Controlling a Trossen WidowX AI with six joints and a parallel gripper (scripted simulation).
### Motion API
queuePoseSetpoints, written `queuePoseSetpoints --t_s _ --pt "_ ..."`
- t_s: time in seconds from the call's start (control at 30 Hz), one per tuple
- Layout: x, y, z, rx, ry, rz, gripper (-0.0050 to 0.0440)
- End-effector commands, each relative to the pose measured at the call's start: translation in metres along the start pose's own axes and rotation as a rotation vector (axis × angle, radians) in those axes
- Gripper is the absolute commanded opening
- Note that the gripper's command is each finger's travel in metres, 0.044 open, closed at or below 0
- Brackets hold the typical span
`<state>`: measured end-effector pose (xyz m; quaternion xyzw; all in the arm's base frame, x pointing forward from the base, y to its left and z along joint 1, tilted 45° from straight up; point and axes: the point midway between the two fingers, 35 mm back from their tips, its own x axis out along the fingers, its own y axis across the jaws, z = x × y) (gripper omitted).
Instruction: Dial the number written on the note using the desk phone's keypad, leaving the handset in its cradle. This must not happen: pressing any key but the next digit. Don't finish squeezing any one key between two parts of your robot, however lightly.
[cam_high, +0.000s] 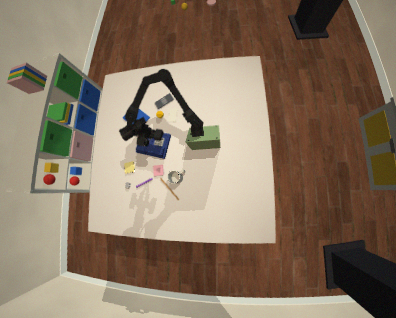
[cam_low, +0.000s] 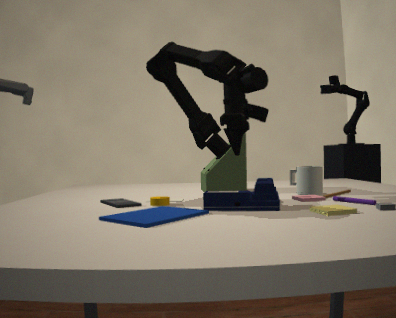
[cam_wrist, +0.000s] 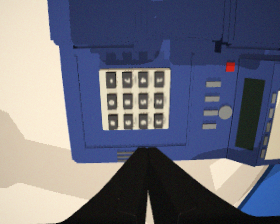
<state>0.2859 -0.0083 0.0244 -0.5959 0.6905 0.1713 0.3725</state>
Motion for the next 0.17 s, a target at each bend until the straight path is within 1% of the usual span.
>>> queuePoseSetpoints --t_s 0.0,0.13 --pt "-0.0163 0.0020 0.0007 -0.002 0.022 0.024 -0.0050" --pt "-0.0163 0.0020 0.0007 -0.002 0.022 0.024 -0.0050"
